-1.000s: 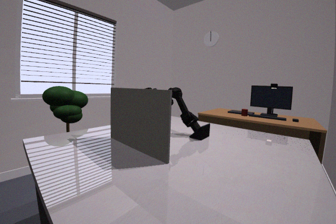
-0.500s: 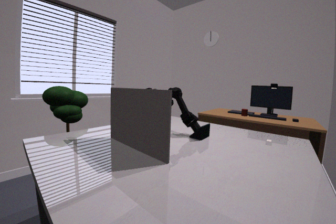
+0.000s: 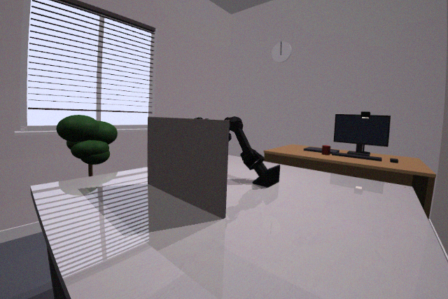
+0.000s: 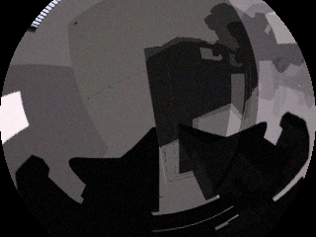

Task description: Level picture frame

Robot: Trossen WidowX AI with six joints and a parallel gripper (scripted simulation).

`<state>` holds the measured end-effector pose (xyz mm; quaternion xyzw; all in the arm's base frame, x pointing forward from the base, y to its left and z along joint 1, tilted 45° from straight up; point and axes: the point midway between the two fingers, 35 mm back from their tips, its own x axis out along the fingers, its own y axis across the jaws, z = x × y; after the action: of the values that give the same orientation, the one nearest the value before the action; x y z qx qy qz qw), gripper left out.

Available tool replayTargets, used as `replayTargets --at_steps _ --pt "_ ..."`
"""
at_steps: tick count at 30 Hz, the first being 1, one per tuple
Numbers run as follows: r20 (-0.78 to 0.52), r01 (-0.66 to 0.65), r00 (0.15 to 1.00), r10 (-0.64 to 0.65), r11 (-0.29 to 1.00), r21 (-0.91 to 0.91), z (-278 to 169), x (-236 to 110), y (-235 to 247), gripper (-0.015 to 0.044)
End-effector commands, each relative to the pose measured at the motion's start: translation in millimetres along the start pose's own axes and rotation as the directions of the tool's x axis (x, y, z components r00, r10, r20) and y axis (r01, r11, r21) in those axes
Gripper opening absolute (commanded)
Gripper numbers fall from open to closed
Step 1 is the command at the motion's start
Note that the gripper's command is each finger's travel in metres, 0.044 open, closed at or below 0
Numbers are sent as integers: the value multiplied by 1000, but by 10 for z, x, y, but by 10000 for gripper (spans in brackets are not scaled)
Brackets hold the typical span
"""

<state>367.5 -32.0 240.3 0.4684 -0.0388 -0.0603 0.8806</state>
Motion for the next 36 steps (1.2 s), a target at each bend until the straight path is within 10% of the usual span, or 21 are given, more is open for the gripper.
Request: replayTargets --at_steps 1,30,36 --pt "0 0 1000 0 999 -39 0 0 -5 0" --pt "1 0 1000 0 979 -203 -7 -1 13 0" --pt "-2 -2 1000 2 982 -188 -11 -1 11 157"
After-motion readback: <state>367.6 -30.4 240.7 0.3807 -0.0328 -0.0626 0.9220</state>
